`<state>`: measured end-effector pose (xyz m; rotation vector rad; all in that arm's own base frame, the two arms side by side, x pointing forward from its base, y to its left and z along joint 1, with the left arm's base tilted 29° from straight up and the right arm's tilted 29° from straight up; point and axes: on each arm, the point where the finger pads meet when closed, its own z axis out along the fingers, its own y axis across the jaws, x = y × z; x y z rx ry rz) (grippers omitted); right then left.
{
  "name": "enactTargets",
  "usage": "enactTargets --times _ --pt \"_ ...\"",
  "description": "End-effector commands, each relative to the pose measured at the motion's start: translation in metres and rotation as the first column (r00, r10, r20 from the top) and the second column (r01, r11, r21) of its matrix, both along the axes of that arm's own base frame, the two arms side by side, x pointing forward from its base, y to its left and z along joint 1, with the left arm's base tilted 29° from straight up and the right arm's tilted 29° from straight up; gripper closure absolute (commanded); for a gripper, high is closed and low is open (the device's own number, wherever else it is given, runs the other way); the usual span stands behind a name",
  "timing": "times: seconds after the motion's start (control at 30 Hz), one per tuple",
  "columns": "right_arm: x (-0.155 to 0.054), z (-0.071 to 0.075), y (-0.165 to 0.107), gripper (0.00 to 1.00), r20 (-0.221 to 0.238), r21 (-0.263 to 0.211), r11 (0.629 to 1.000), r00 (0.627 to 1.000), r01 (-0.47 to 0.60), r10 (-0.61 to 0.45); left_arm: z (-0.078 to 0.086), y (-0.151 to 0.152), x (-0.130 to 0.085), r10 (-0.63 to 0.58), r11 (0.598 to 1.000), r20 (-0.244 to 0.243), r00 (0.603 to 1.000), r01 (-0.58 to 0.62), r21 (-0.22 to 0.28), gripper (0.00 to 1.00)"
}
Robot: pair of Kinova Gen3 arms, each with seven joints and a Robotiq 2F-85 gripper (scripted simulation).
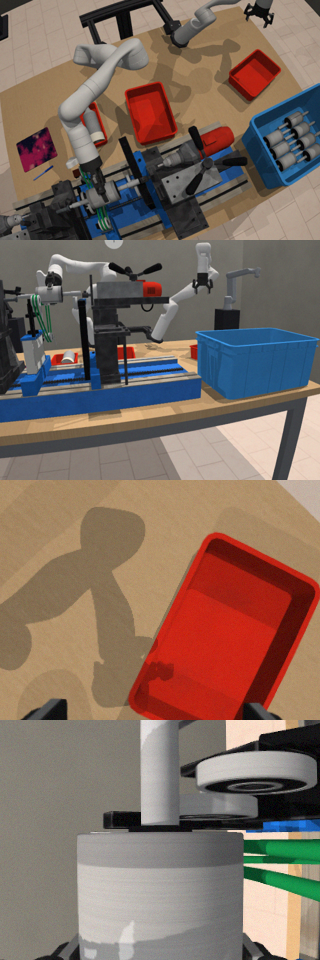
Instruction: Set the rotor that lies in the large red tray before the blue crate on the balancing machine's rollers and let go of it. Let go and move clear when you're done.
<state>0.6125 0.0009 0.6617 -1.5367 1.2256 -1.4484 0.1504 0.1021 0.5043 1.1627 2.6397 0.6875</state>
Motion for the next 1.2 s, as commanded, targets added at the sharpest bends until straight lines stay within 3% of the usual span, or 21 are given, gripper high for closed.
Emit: enactTargets --times 0.0,1.17 --pt "-0.0004 0.0013 0.0003 0.903 0.003 0.000 1.000 1.000 -0.001 0.001 0.0002 -0.0003 0.0000 0.000 1.000 0.000 1.000 0.000 0.000 0.002" --pt "0.0017 -0.0042 -0.0018 0.903 0.003 0.000 1.000 1.000 -0.002 0.002 0.0002 -0.0003 0.0000 0.000 1.000 0.000 1.000 0.000 0.000 0.002"
